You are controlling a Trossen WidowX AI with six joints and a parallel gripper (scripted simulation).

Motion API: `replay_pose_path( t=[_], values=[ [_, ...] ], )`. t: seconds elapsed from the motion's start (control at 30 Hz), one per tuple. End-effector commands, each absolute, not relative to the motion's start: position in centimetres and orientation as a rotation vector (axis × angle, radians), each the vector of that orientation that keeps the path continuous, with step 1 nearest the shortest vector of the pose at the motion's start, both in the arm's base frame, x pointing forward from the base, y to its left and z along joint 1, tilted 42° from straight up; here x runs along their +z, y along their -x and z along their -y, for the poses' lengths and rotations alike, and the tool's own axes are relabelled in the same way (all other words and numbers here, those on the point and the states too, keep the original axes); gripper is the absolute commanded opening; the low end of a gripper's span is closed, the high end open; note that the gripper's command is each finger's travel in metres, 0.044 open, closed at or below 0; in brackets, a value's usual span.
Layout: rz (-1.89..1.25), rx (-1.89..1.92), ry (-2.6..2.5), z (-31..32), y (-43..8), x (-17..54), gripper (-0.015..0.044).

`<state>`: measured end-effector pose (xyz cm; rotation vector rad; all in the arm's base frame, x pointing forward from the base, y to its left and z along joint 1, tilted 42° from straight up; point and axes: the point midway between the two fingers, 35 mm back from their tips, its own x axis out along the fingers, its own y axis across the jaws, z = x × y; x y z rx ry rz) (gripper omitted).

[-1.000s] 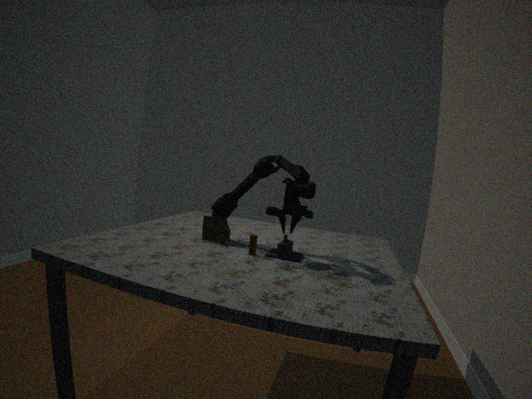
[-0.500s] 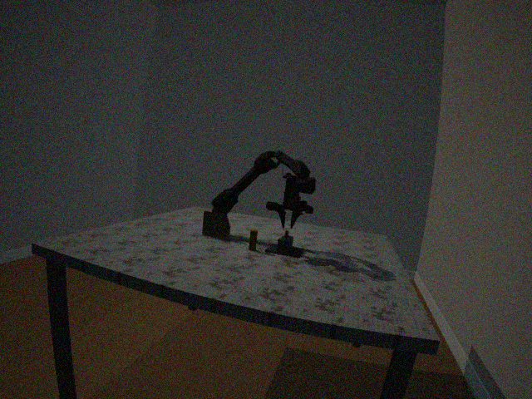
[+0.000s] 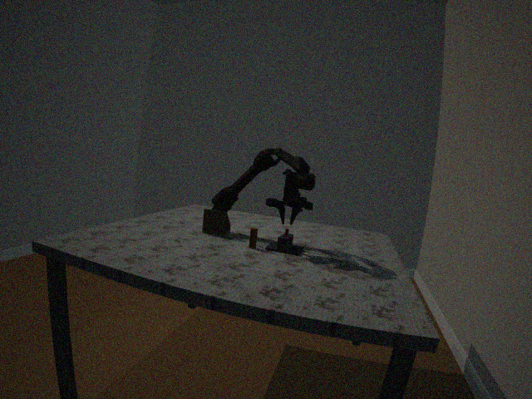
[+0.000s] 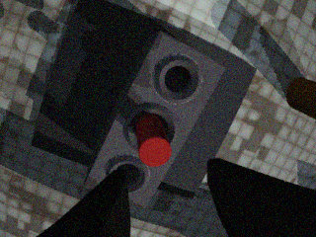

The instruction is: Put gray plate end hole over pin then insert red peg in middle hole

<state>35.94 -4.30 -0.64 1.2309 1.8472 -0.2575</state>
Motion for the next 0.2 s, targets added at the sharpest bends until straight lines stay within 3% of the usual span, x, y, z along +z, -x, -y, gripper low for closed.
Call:
replay_pose_path(
  t=[0.0,0.17],
  values=[
    [-1.841,-0.254,-1.223,4.53,-35.98,-0.34,0.015],
    [-1.841,-0.254,-1.223,4.67,-35.94,-0.17,0.015]
  ],
)
